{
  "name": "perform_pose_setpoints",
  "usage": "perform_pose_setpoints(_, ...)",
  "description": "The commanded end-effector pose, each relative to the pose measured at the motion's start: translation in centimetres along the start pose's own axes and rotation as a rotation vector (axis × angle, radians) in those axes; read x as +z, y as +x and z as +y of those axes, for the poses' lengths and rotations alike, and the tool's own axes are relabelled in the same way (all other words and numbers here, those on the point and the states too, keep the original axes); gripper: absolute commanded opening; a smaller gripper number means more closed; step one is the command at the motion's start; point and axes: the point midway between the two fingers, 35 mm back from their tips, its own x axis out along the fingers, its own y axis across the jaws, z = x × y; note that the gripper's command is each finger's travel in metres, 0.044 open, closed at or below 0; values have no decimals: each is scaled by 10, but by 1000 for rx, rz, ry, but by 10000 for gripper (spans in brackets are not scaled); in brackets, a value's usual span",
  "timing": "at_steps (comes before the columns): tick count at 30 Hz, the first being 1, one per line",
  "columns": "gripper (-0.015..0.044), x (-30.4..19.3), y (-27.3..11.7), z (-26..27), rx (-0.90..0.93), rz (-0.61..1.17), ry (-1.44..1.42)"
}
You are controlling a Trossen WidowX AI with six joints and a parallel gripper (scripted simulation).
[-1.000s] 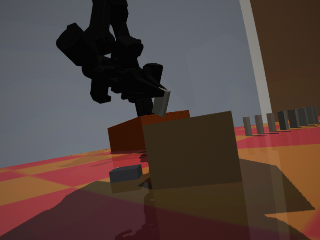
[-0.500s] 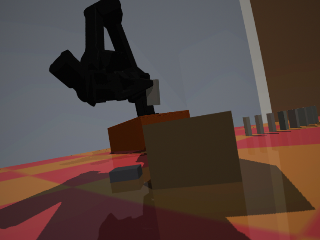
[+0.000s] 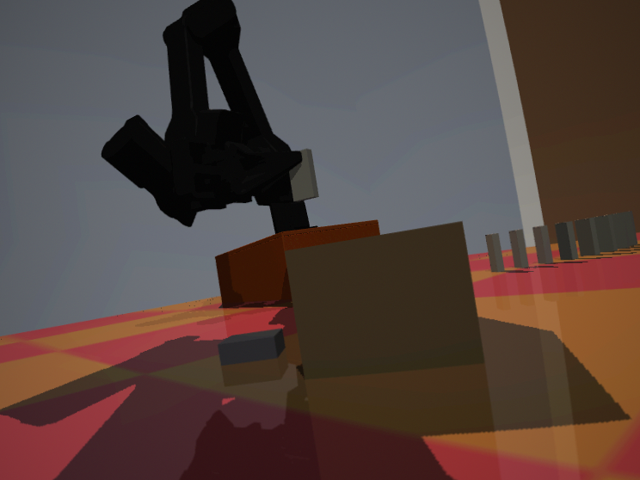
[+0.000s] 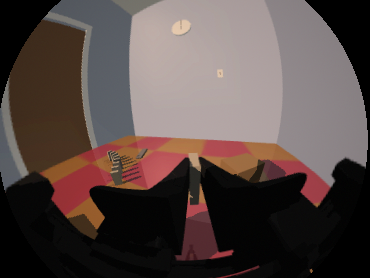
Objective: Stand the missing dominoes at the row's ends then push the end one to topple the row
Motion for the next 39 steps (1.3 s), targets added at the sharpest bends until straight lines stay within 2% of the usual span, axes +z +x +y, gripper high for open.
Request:
perform_pose_setpoints(1, 27, 0, 0, 3, 4, -6, -1)
perform_pose_setpoints(11, 27, -4, 0, 2, 4, -6, -1)
perform_pose_setpoints(39, 27, -81, 5, -2, 1, -3, 1)
